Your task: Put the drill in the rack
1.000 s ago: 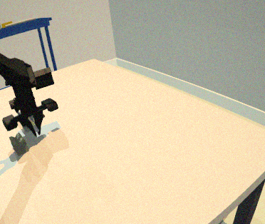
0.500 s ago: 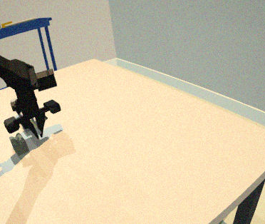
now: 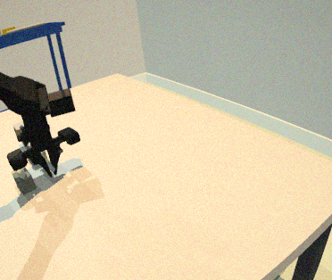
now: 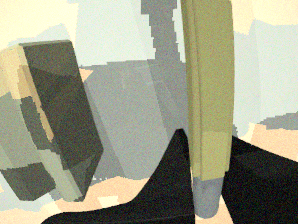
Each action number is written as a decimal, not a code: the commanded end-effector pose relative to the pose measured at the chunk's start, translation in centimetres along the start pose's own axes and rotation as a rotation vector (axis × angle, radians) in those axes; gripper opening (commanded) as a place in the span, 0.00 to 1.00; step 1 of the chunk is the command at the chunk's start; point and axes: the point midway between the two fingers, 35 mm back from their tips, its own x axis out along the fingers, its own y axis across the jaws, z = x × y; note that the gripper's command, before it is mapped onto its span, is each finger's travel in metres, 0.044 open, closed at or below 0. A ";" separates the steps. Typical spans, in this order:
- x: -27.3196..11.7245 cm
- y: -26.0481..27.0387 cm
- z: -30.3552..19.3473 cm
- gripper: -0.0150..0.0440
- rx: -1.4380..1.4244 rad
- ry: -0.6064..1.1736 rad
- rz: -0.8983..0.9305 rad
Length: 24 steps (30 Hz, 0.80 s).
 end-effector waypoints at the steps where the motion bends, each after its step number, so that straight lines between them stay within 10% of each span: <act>1: -0.3 -0.2 -0.9 0.25 0.006 0.005 -0.010; 24: -0.9 0.0 -0.9 0.25 0.006 0.004 -0.010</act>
